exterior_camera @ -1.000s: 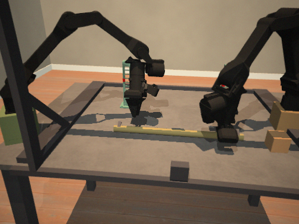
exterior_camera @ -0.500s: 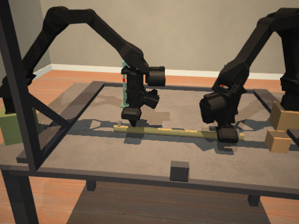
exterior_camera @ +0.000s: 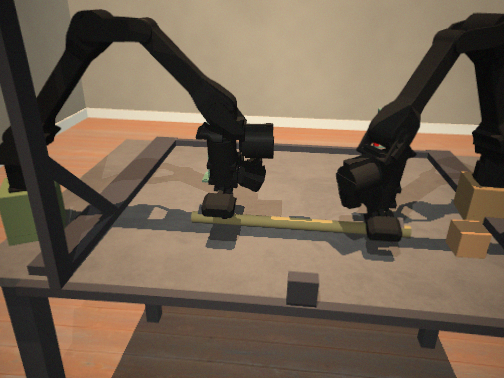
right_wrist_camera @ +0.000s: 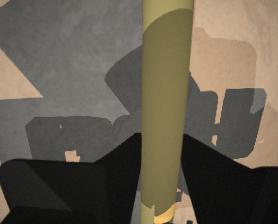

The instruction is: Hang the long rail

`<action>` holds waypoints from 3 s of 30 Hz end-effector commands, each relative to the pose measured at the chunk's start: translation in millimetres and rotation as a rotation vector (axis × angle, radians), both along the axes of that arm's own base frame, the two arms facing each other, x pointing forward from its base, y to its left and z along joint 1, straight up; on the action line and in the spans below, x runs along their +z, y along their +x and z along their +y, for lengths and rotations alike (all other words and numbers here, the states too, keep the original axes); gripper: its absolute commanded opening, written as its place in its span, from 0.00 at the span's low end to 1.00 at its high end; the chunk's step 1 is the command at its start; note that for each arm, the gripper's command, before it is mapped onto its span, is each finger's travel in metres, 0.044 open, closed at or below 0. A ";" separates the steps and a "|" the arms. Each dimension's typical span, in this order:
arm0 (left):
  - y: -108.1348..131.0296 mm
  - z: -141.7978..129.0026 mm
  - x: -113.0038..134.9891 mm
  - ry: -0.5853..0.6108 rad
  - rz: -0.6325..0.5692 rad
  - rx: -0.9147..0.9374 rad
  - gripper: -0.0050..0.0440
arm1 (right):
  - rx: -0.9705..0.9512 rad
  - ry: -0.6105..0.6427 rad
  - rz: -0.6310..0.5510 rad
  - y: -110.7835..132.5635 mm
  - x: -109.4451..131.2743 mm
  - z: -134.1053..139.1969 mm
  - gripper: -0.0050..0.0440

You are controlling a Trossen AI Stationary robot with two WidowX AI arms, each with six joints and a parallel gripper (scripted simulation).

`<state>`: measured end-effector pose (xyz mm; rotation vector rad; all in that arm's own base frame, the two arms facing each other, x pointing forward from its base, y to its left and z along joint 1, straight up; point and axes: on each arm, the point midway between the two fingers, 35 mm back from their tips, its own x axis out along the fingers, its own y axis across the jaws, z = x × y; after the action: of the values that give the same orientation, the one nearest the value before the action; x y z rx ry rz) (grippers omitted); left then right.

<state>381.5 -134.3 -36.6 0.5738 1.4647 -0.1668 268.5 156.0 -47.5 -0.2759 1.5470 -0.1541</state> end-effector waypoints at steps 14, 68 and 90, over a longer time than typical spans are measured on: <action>6.4 7.8 -17.4 0.007 -0.014 0.001 0.56 | 0.000 0.013 -0.019 3.3 5.2 2.5 0.00; 6.9 6.8 -11.8 -0.005 -0.032 0.003 0.09 | 0.000 0.013 -0.019 5.9 15.4 2.5 0.00; 3.9 6.5 -4.3 -0.005 -0.032 0.003 0.00 | 0.000 0.013 -0.019 7.9 24.9 3.7 0.00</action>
<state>383.3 -126.0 -57.8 0.5743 1.4612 -0.1596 271.2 156.1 -37.8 -0.2838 1.5553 -0.1608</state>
